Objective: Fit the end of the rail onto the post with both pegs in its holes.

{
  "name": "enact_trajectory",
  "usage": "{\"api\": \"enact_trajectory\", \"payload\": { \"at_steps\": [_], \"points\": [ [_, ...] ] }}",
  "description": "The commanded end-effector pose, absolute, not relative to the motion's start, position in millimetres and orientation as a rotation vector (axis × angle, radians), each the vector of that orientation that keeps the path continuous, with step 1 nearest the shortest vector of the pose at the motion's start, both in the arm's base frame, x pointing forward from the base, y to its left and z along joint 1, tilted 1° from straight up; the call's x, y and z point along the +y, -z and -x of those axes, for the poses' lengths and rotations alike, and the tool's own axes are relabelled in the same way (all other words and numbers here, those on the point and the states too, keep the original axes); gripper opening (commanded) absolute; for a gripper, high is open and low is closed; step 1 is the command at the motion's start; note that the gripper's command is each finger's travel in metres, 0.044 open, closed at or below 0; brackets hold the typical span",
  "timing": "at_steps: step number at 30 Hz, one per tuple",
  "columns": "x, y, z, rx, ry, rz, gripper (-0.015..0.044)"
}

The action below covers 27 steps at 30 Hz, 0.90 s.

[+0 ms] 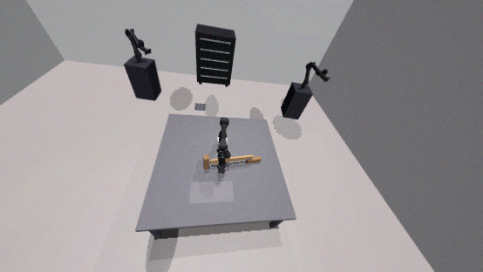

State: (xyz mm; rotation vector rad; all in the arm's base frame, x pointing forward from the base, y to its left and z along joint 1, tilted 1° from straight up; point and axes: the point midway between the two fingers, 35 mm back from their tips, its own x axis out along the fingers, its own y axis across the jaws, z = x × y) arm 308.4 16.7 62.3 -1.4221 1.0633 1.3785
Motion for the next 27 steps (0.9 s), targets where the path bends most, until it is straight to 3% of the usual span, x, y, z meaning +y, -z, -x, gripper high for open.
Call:
{"api": "enact_trajectory", "payload": {
  "at_steps": [1,27],
  "points": [
    [15.2,-62.9,-309.8,1.059,-1.377,1.427,0.0],
    [7.5,-64.4,-312.3,1.06,-1.376,1.427,0.0]
  ]
}}
